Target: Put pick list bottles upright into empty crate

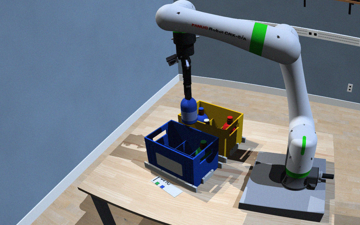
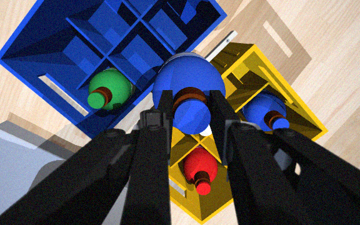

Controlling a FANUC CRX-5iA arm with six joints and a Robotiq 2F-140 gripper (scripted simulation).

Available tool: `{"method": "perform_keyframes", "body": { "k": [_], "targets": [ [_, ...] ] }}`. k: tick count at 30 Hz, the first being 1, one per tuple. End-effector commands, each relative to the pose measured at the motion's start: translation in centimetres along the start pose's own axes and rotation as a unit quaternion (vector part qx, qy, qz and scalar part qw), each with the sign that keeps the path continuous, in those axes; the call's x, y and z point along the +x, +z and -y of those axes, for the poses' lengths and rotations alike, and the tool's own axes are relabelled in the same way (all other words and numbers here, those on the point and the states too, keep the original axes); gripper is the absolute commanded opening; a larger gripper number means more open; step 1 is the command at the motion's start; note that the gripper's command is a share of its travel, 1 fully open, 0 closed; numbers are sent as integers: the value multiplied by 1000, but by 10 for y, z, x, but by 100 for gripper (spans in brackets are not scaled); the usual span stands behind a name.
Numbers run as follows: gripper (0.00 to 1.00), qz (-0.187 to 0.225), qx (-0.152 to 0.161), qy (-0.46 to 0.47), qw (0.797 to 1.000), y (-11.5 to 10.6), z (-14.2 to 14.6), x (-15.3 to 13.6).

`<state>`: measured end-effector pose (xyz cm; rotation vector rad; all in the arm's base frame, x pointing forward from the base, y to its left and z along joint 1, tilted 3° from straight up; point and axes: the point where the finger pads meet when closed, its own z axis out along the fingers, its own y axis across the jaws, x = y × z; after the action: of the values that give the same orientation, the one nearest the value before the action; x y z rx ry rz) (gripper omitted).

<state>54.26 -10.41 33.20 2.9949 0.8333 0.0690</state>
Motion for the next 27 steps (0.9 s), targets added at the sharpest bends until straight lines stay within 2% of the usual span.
{"method": "perform_keyframes", "body": {
  "k": [1,27],
  "targets": [
    [10,-1,-1,0,1000,-1,5,1],
    [10,-1,-1,0,1000,-1,50,13]
  ]
}}
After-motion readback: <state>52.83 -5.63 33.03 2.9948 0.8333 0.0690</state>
